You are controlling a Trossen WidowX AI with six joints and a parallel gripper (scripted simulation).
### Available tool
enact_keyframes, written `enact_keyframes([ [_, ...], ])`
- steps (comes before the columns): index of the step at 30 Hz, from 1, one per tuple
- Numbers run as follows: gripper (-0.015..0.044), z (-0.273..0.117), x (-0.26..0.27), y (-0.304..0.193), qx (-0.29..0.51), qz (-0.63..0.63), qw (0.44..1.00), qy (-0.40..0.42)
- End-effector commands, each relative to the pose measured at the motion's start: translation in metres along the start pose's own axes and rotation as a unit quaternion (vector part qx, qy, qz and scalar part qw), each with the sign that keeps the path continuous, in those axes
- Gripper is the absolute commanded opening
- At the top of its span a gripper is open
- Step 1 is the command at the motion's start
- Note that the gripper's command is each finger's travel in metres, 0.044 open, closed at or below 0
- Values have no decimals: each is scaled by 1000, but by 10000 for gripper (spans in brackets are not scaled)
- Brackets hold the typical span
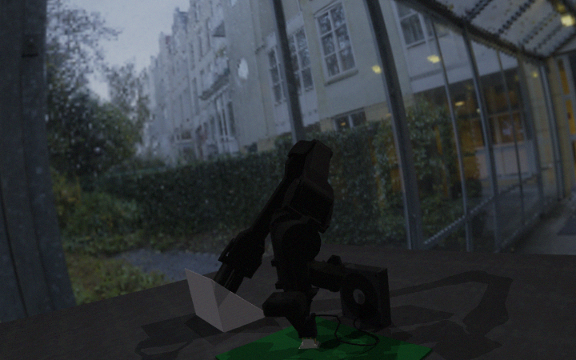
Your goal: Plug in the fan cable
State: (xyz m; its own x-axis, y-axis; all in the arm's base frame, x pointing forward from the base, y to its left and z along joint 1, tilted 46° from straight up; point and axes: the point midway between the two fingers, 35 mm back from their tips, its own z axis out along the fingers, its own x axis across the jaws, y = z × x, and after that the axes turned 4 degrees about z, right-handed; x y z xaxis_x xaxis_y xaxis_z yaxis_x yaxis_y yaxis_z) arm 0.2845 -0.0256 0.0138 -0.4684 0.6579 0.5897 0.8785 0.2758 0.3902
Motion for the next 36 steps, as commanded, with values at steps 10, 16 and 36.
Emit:
enact_keyframes([
  [10,0,2,0,0,-1,2,1000,1],
  [16,0,5,0,0,-1,2,1000,2],
  [36,0,17,0,0,-1,2,1000,2],
])
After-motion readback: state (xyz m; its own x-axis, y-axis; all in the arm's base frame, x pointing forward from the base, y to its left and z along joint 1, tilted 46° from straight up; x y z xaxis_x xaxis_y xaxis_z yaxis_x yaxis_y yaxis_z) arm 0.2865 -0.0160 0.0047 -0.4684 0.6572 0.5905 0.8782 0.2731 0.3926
